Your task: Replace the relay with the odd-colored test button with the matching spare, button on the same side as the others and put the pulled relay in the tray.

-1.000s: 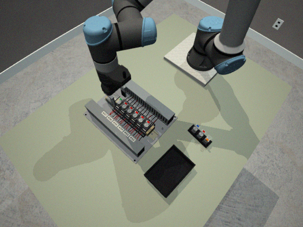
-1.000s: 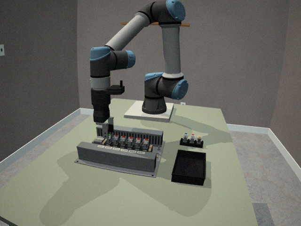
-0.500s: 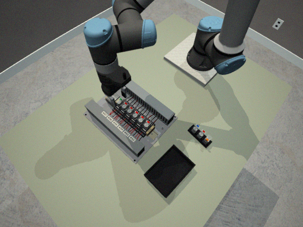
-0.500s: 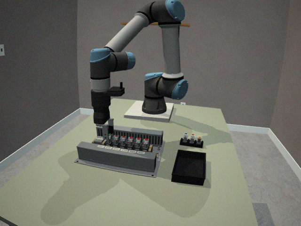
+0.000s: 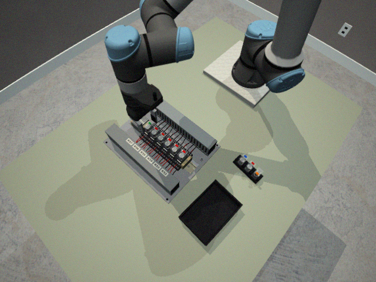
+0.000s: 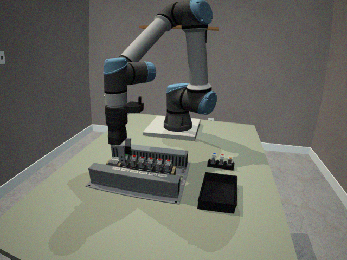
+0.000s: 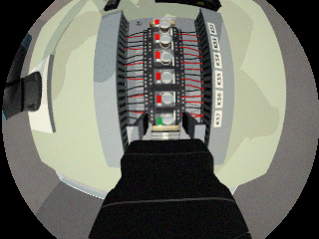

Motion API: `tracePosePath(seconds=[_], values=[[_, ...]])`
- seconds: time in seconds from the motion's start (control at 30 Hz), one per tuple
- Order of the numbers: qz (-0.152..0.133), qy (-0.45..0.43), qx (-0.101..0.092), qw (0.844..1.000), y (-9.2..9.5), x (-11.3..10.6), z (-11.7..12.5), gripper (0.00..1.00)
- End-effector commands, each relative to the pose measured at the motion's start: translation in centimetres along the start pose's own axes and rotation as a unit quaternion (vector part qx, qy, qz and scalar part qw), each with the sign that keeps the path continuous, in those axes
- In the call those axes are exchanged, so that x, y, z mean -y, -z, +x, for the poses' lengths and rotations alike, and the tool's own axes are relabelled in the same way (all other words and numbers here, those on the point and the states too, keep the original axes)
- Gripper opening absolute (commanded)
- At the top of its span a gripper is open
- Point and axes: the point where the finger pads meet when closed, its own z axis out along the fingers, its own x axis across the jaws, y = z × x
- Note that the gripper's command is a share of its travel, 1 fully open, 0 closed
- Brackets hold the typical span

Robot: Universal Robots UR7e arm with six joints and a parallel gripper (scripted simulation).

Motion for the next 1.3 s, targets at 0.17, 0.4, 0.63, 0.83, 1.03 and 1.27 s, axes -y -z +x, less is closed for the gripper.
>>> tracePosePath(seconds=[0.17,0.4,0.63,0.83,1.03,1.27], values=[[0.0,0.0,-0.001,1.0,-0.7,0.0,0.0,1.0],[0.0,0.0,-0.001,1.0,-0.7,0.0,0.0,1.0],[0.0,0.0,-0.001,1.0,-1.7,0.0,0.0,1.0],[0.0,0.0,-0.001,1.0,-1.9,0.0,0.0,1.0],[0.0,0.0,-0.001,1.0,-1.9,0.0,0.0,1.0],[0.0,0.0,-0.001,1.0,-1.9,0.0,0.0,0.0]])
